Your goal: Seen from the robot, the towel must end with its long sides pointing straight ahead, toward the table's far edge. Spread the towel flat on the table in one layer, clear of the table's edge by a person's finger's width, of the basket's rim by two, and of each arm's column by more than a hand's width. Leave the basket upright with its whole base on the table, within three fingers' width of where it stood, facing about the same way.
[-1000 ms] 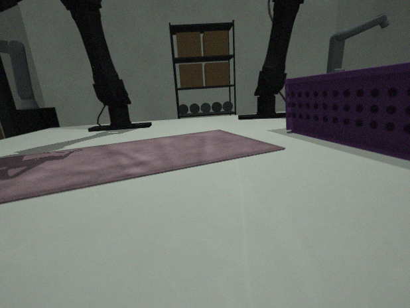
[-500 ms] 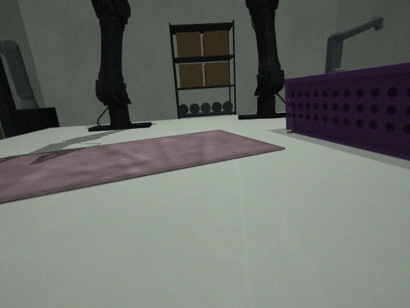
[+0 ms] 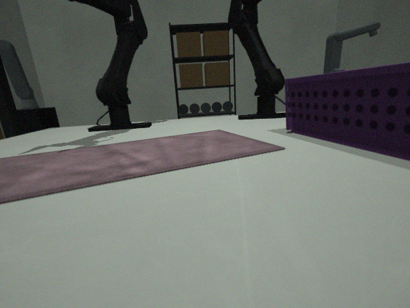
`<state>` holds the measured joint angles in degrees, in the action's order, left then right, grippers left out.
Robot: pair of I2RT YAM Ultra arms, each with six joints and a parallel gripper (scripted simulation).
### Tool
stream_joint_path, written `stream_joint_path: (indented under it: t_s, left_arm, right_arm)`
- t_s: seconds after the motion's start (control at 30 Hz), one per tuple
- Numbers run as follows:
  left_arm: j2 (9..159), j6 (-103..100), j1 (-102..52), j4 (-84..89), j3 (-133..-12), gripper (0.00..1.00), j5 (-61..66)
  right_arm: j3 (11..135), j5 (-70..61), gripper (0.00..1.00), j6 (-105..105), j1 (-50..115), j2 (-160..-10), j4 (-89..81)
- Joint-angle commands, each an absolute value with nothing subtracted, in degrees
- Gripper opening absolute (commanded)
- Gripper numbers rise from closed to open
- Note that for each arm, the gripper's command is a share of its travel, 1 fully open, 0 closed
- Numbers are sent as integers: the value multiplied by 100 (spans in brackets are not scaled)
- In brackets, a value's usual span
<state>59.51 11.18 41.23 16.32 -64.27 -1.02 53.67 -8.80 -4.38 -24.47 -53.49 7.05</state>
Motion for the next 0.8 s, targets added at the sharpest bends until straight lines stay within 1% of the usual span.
stream_joint_path:
  t_s: [0.0,0.03,0.1,0.23,0.27,0.3,0.33,0.37,0.4,0.43,0.47,0.53,0.57,0.6,0.63,0.7,0.77]
  left_arm:
    - [5405,250,4160,777,-5956,100,523]
    - [5356,216,3926,757,-5913,100,756]
    - [5247,-58,3281,381,-5647,100,306]
    - [5479,-47,3098,141,-5543,100,77]
    - [5488,-35,3068,26,-5494,100,637]
    - [5466,-37,2995,42,-5487,100,999]
    - [5369,-57,2551,17,-5481,100,604]
    - [5406,-88,2149,7,-5657,100,146]
    - [5442,-79,2095,-27,-5672,100,79]
    - [5373,-55,2119,-26,-5658,100,733]
    - [5433,-49,2019,-23,-5668,100,1071]
    - [5426,-70,1113,-30,-5661,100,144]
    - [5465,-27,1053,-60,-5674,100,69]
    - [5399,-41,1075,-58,-5662,100,722]
    - [5455,-57,980,-52,-5672,100,1069]
    - [5437,-7,74,-49,-5661,100,138]
    - [5473,4,18,-71,-5676,100,66]
  right_arm:
    - [5612,-720,100,-2,-1760,-5441,17]
    - [5626,-695,100,5,-1484,-5440,-12]
    - [5634,-137,100,-4,-873,-5467,0]
    - [5668,-26,100,29,-805,-5516,2]
    - [5680,-638,100,43,-907,-5306,-36]
    - [5675,-689,100,54,-584,-5287,-55]
    - [5662,-186,100,76,-147,-5269,-56]
    - [5661,-112,100,85,-76,-5264,47]
    - [5669,-47,100,73,-19,-5332,88]
    - [5676,-4,100,63,19,-5387,92]
    - [5681,18,100,52,38,-5403,56]
    - [5679,42,100,39,-3,-5396,62]
    - [5679,47,100,38,-25,-5396,62]
    - [5680,48,100,36,-24,-5398,62]
    - [5681,49,100,35,-23,-5399,62]
    - [5681,49,100,34,-22,-5400,62]
    - [5682,49,100,33,-22,-5400,62]
